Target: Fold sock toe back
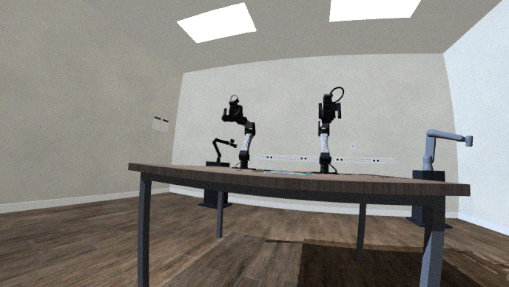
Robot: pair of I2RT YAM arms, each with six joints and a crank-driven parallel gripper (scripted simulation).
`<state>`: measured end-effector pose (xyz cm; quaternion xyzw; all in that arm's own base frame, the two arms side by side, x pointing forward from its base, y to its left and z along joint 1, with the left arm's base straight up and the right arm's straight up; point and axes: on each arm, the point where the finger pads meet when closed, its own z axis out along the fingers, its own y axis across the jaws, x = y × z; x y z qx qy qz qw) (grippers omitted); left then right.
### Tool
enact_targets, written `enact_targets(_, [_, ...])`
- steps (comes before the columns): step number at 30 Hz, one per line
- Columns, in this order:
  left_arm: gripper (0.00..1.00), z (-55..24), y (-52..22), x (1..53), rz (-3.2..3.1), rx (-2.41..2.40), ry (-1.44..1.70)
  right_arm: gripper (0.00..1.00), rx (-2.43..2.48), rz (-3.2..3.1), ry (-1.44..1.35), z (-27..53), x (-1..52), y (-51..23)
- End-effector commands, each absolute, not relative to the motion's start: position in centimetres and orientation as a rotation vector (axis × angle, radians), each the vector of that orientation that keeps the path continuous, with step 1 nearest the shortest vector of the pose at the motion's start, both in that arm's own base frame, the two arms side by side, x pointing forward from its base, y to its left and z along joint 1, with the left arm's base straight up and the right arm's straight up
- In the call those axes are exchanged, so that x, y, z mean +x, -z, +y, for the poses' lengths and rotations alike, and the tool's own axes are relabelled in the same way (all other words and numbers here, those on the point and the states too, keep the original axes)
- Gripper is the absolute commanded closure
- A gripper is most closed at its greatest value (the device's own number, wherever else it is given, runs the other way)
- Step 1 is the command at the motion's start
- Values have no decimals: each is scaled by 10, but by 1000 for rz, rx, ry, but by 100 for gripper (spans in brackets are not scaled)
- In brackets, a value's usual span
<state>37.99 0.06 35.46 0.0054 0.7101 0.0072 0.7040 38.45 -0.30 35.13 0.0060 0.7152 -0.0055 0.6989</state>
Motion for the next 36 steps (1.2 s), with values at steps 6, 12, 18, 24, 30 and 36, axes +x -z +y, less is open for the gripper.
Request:
enact_targets(6, [0, 0, -362, 379, 1560, 12, -15, 0, 13, 1581, 14, -3, 384, -356])
enact_targets(12, [0, 0, -362, 379, 1560, 12, -15, 0, 13, 1581, 14, -3, 384, -356])
enact_targets(18, [0, 0, -362, 379, 1560, 12, -15, 0, 13, 1581, 14, -3, 384, -356])
enact_targets(24, [66, 0, -342, 376, 1657, -29, -19, 0, -92, 1517, -75, 24, 398, -369])
enact_targets(30, [66, -10, -297, 368, 1863, -84, -7, 0, -316, 1445, -279, 91, 427, -364])
enact_targets(36, [66, -24, -256, 360, 2057, -130, 13, 0, -519, 1387, -472, 157, 441, -341])
